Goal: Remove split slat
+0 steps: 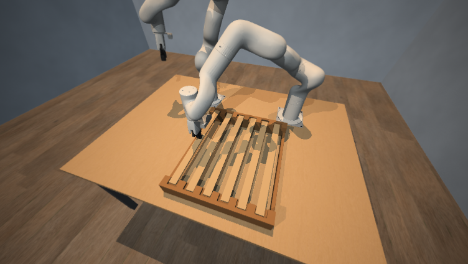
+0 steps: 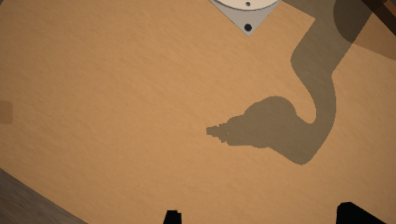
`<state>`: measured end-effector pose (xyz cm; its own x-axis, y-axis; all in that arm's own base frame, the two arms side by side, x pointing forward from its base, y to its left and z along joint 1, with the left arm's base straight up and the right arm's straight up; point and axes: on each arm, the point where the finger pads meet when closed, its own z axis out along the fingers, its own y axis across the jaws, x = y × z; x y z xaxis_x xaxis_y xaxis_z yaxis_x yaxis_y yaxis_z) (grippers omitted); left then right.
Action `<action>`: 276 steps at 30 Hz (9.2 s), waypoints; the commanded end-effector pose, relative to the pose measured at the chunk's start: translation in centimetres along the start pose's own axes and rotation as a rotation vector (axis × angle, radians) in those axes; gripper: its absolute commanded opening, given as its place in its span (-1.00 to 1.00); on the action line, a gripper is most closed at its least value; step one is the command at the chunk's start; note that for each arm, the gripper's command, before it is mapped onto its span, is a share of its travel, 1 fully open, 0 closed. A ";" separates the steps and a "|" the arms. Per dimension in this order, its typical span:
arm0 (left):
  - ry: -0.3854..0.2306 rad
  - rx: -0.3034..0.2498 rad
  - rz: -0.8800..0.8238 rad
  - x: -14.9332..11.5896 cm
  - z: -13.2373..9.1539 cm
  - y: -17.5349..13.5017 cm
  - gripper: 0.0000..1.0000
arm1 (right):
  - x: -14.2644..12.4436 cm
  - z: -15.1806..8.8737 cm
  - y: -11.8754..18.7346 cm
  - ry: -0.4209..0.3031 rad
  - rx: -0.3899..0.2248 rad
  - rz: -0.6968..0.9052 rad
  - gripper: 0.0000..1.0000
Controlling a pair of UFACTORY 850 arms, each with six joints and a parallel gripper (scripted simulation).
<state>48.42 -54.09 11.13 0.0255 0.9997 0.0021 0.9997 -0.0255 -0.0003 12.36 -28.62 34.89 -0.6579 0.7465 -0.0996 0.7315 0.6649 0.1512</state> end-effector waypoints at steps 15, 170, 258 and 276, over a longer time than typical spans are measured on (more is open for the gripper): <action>-0.002 -0.002 0.000 0.0 0.1 0.1 -1.00 | -0.1 -0.1 0.0 -0.002 0.001 0.000 1.00; -0.002 -0.002 0.000 -0.1 1.2 0.1 -1.00 | -0.1 -0.1 0.0 -0.002 0.001 0.000 1.00; -0.002 -0.001 0.001 10.0 -4.1 0.7 -1.00 | -0.1 -0.1 0.0 -0.002 0.001 0.000 1.00; -0.002 -0.002 0.001 10.0 -3.9 0.7 -1.00 | -0.1 -0.1 0.0 -0.002 0.001 0.000 1.00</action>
<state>49.31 -44.10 15.04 0.0261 0.9997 0.0017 0.9997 -0.0261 -0.0003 12.36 -28.62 34.89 -0.6579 0.7465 -0.0996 0.7315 0.6649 0.1512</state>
